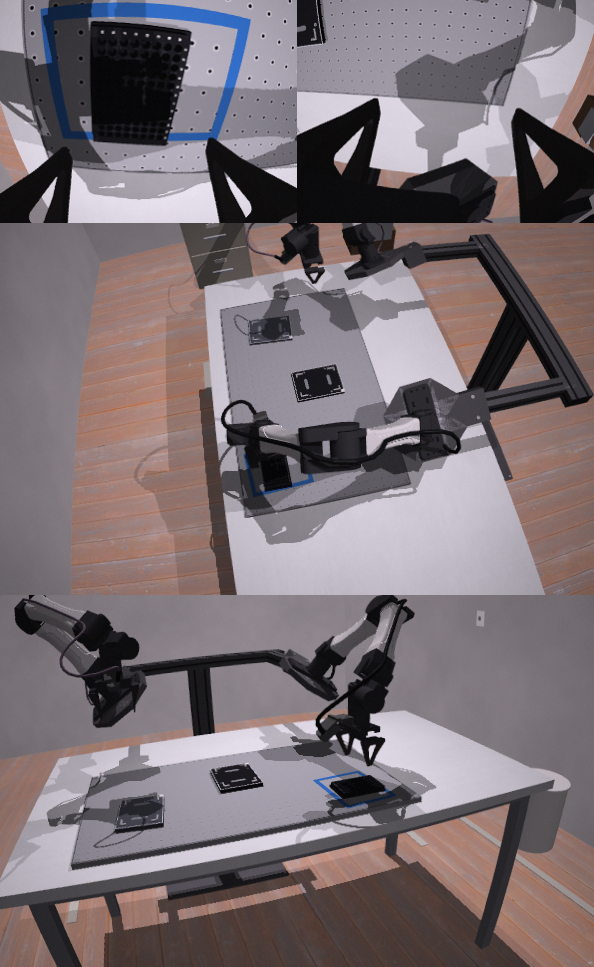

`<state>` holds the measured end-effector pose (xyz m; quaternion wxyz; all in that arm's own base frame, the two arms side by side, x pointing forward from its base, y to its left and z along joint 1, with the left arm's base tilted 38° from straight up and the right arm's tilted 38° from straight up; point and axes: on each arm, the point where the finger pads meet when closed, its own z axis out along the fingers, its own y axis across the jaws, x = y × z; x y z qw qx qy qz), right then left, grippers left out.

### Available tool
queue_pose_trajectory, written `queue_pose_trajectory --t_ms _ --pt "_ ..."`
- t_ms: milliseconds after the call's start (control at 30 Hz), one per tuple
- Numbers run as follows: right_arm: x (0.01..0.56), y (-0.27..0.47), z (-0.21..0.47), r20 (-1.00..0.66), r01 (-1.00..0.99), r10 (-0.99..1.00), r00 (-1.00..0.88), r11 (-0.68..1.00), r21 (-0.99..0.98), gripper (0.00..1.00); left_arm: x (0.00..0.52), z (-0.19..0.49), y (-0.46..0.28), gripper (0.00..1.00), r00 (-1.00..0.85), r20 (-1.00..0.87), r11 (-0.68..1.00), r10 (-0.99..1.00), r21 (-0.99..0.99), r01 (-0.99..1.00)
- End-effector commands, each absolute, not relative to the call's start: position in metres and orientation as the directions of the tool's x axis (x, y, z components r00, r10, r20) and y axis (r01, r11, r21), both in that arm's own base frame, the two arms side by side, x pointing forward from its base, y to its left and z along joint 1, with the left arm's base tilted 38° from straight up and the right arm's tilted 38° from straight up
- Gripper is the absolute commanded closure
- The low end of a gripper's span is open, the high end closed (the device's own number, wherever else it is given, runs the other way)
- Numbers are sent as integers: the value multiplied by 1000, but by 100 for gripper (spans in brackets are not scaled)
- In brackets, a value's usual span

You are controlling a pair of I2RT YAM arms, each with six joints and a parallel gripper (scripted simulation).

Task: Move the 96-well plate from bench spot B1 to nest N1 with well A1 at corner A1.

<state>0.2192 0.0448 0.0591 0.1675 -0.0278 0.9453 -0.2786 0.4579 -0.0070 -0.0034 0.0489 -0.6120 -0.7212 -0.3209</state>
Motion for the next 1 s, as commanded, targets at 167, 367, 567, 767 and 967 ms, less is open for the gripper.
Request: queue_pose_trajectory --t_ms 167,367,567,767,967 --pt "219 46 61 -306 48 -139 -942 845 -532 0 460 -3 -9 0 -533 295 323 793 538 779" --pt "219 46 61 -306 48 -139 -942 845 -532 0 460 -3 -9 0 -632 221 426 743 572 701" --pt "219 46 61 -306 48 -139 -942 845 -532 0 460 -3 -9 0 -759 102 565 643 605 561" --pt "219 46 61 -306 48 -139 -942 845 -532 0 460 -2 -9 0 -841 0 664 541 614 427" --pt "219 46 61 -306 48 -139 -942 845 -532 0 460 -2 -9 0 -900 -101 744 423 606 282"
